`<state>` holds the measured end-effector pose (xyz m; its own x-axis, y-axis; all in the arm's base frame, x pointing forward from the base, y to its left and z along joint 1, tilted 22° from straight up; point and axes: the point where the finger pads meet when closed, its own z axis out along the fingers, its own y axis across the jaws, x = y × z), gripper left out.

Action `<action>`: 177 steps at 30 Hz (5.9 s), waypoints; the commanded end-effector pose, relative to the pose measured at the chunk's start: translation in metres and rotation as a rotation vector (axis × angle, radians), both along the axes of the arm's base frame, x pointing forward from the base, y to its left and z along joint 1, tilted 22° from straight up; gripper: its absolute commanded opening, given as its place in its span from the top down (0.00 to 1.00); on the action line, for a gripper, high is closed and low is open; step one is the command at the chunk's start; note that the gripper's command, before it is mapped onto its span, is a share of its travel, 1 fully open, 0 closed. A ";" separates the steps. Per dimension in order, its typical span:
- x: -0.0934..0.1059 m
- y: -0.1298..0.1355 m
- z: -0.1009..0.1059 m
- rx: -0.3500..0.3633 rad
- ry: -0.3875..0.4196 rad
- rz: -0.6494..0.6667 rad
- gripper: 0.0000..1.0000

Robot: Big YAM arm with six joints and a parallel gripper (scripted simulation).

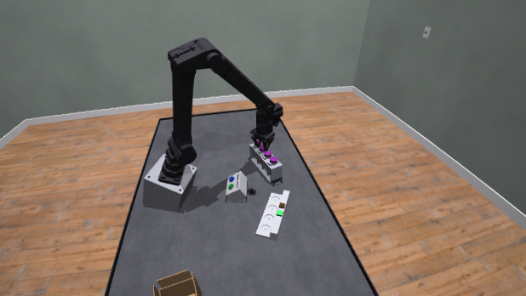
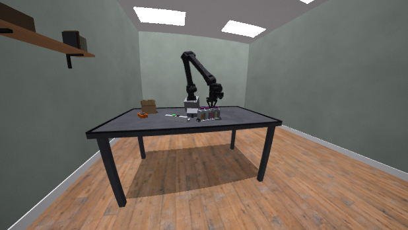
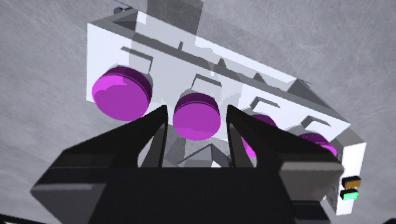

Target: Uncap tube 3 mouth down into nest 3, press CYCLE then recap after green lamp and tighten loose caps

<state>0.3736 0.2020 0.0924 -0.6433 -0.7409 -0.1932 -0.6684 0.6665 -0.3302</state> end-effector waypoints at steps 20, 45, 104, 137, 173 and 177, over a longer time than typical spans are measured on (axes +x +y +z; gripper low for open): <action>0.005 -0.006 0.003 0.028 -0.020 -0.046 1.00; 0.005 -0.006 0.003 0.194 -0.056 -0.451 1.00; 0.004 0.012 0.042 0.230 -0.080 -0.450 0.51; -0.009 0.006 0.052 0.206 -0.060 -0.454 0.51; 0.036 -0.081 0.083 0.114 -0.047 -0.225 0.51; 0.031 -0.089 0.077 0.115 -0.049 -0.249 0.51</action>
